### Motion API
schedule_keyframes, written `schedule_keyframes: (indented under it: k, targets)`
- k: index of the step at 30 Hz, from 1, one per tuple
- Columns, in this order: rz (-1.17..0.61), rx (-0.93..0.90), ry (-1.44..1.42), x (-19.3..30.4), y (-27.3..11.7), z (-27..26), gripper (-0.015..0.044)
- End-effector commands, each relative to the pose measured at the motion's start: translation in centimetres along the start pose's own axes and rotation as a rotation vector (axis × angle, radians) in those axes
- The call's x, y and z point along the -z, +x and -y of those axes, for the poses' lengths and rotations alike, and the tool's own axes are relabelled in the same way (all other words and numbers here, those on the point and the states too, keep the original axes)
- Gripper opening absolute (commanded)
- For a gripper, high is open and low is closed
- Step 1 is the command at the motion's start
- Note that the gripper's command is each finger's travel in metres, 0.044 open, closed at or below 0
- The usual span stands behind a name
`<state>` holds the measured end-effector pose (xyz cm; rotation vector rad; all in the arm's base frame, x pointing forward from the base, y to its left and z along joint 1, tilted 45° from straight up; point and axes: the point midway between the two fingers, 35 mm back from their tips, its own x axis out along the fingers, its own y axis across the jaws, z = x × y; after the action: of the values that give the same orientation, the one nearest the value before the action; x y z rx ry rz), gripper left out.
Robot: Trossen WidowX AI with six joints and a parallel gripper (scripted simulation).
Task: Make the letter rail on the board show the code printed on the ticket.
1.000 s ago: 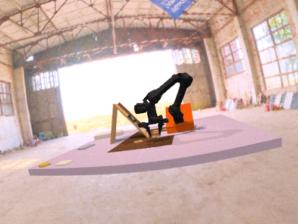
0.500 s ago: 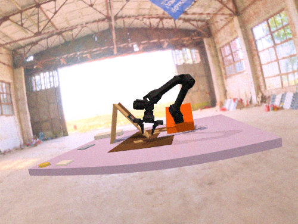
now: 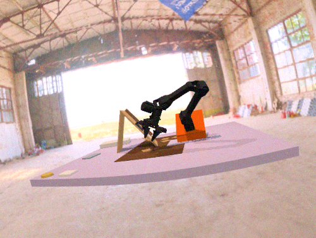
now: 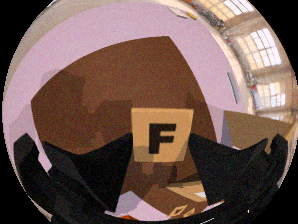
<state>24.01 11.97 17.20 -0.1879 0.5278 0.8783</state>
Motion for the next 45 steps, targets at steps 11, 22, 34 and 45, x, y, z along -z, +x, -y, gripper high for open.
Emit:
schedule_keyframes:
  k: [11, 22, 34, 45]
  targets:
    - [0.168, 0.135, 0.414, -0.6, -1.5, 4.1, 0.0000]
    - [0.339, 0.203, 0.732, -0.8, -3.5, 7.1, 0.0000]
    - [0.417, 0.217, 0.855, -0.9, -4.5, 8.2, 0.0000]
    - [0.417, 0.217, 0.855, -0.5, -4.4, 8.5, 0.0000]
